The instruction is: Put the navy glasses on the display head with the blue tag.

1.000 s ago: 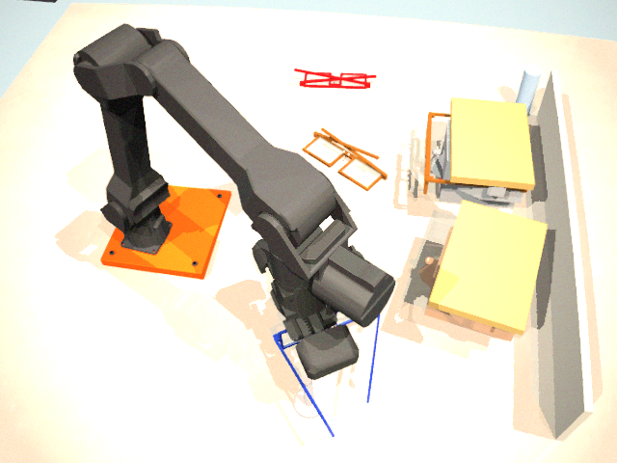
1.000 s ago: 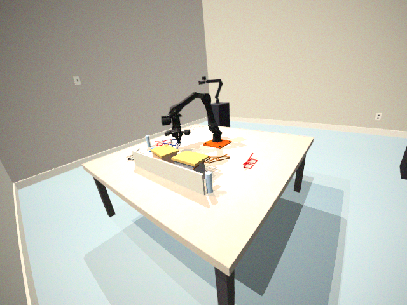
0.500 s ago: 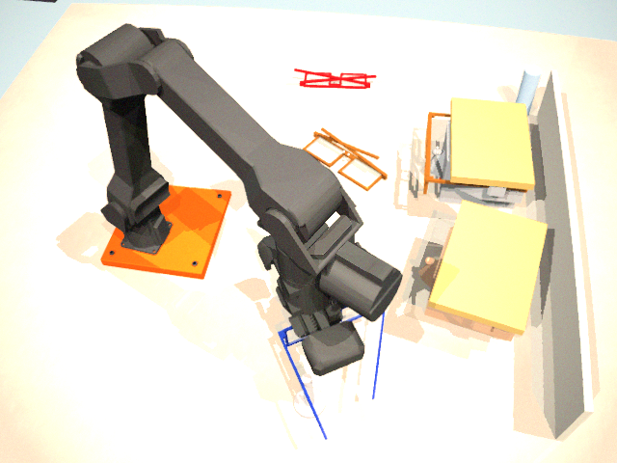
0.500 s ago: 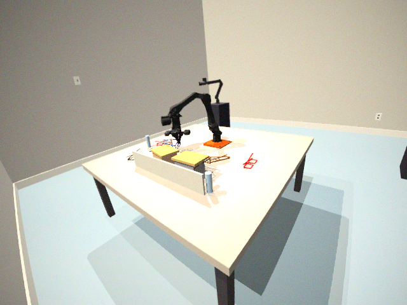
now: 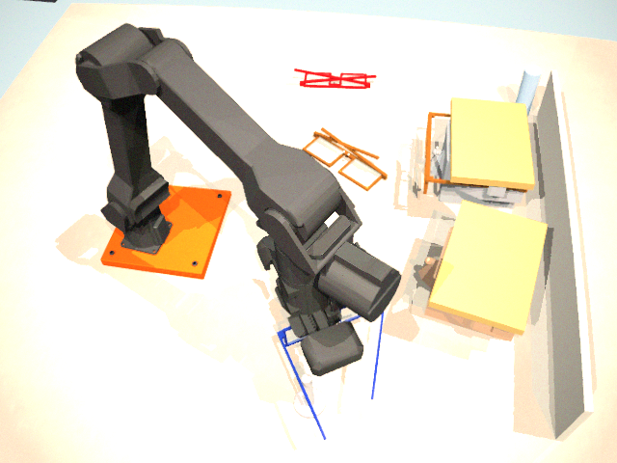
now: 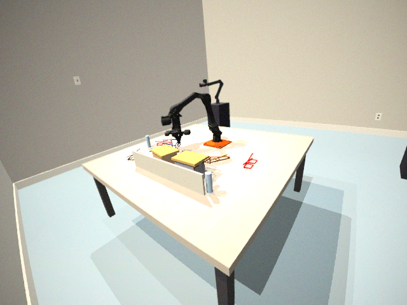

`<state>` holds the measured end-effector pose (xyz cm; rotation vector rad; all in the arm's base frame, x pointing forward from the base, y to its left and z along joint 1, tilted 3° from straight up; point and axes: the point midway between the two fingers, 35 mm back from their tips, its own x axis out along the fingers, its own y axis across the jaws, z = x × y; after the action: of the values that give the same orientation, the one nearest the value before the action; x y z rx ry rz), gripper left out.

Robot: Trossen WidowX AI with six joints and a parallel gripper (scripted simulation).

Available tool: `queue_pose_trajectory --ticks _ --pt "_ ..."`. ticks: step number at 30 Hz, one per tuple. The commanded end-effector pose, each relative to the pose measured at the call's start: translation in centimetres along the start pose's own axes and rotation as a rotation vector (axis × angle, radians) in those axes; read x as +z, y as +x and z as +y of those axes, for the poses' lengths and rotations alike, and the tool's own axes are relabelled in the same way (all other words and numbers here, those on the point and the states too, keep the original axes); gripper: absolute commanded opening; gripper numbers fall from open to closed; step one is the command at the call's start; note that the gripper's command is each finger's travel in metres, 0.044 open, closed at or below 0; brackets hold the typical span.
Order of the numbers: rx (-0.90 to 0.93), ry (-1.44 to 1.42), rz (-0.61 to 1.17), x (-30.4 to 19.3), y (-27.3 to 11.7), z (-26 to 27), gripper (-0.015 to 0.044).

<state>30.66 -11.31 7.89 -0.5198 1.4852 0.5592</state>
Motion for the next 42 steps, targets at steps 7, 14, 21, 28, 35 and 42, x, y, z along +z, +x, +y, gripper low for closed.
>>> queue_pose_trajectory --ticks 7,14,21,28,35,42 --pt "0.003 -0.001 -0.002 -0.5 -0.5 0.0 0.0" --pt "0.003 -0.001 -0.002 -0.8 -3.6 -0.1 0.0" --pt "0.003 -0.001 -0.001 -1.0 -6.0 0.0 0.0" --pt "0.002 -0.001 0.0 -2.7 -6.0 -0.6 0.0" --pt "0.002 -0.001 0.003 -6.3 -6.0 -1.5 0.0" --pt "0.002 -0.001 0.005 -8.6 -6.0 -1.9 0.0"
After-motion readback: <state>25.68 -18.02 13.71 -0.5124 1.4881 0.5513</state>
